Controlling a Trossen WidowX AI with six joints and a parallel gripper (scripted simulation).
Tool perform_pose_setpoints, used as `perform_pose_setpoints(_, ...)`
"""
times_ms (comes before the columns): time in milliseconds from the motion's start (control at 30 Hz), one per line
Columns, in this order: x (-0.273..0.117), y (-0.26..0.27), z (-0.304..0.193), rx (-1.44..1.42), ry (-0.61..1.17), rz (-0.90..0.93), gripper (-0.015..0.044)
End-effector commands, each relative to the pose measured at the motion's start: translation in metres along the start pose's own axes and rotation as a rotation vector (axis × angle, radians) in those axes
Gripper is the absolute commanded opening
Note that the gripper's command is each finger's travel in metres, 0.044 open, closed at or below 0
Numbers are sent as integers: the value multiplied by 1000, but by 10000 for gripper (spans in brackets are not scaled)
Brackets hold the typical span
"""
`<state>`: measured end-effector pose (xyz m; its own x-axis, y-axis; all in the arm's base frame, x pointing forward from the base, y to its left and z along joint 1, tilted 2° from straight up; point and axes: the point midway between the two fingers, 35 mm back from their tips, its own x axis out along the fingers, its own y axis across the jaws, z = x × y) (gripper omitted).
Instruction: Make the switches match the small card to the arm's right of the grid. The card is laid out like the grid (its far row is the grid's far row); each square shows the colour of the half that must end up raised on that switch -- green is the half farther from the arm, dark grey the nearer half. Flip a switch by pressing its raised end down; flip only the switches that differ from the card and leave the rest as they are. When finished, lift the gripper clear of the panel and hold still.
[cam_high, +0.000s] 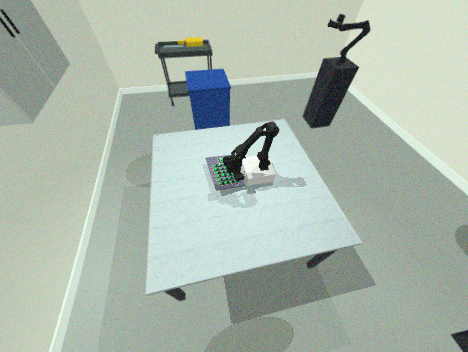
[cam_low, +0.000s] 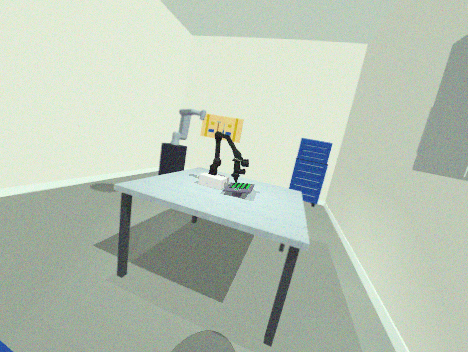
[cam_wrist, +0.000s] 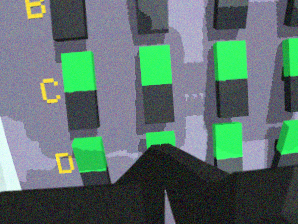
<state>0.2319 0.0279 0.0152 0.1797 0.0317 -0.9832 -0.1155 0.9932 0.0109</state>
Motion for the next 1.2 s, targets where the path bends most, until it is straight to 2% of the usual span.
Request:
perform_pose_setpoints(0, 0, 0, 0, 4, -1, -3, 0)
perform_pose_setpoints(1167, 5, 0, 0, 4, -1, -3, 0)
